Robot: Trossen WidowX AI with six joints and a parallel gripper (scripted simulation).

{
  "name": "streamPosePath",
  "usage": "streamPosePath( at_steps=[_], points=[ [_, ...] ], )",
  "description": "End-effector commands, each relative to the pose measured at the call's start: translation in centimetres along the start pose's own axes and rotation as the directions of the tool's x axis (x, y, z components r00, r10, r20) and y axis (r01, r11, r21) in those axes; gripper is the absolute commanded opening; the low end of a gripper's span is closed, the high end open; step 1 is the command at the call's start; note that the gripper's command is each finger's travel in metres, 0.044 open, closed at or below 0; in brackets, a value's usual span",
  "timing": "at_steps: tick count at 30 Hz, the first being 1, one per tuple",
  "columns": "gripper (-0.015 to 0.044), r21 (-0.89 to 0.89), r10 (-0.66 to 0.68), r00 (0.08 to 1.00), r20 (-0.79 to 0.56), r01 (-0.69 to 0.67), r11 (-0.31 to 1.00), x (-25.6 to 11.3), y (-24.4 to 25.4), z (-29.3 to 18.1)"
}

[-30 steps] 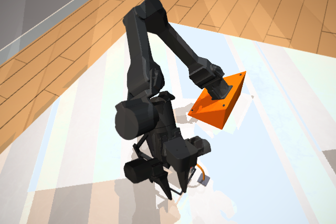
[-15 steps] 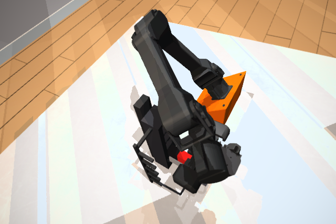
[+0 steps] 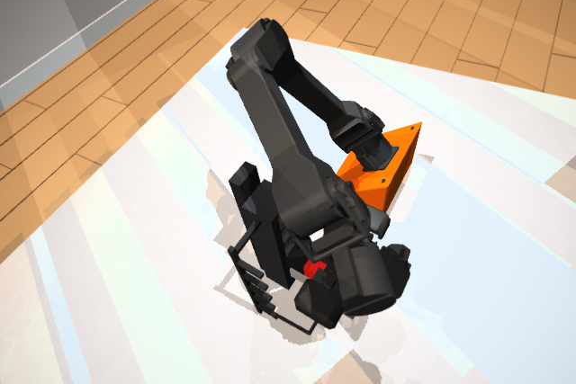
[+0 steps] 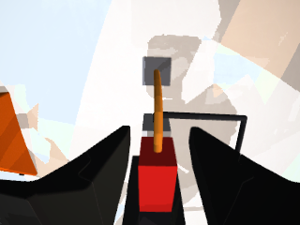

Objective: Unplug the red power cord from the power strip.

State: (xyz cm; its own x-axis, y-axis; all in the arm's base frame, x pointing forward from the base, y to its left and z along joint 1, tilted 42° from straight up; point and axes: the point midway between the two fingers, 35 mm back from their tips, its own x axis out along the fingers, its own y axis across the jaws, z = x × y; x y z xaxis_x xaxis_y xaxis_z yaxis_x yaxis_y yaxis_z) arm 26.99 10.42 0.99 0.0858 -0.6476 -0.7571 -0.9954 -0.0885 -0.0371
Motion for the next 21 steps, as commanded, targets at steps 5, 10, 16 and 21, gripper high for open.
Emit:
streamPosePath(
  at_steps=[5, 10, 16, 21],
  points=[
    [0.016, -0.003, -0.001, 1.0, -0.004, 0.001, 1.0, -0.1, 0.0, -1.5],
    [0.016, -0.003, -0.001, 1.0, -0.005, 0.001, 1.0, -0.1, 0.0, -2.3],
    [0.016, -0.003, -0.001, 1.0, -0.006, 0.001, 1.0, 0.0, 0.0, -3.3],
    [0.016, -0.003, -0.001, 1.0, -0.006, 0.001, 1.0, 0.0, 0.0, -3.6]
  ],
)
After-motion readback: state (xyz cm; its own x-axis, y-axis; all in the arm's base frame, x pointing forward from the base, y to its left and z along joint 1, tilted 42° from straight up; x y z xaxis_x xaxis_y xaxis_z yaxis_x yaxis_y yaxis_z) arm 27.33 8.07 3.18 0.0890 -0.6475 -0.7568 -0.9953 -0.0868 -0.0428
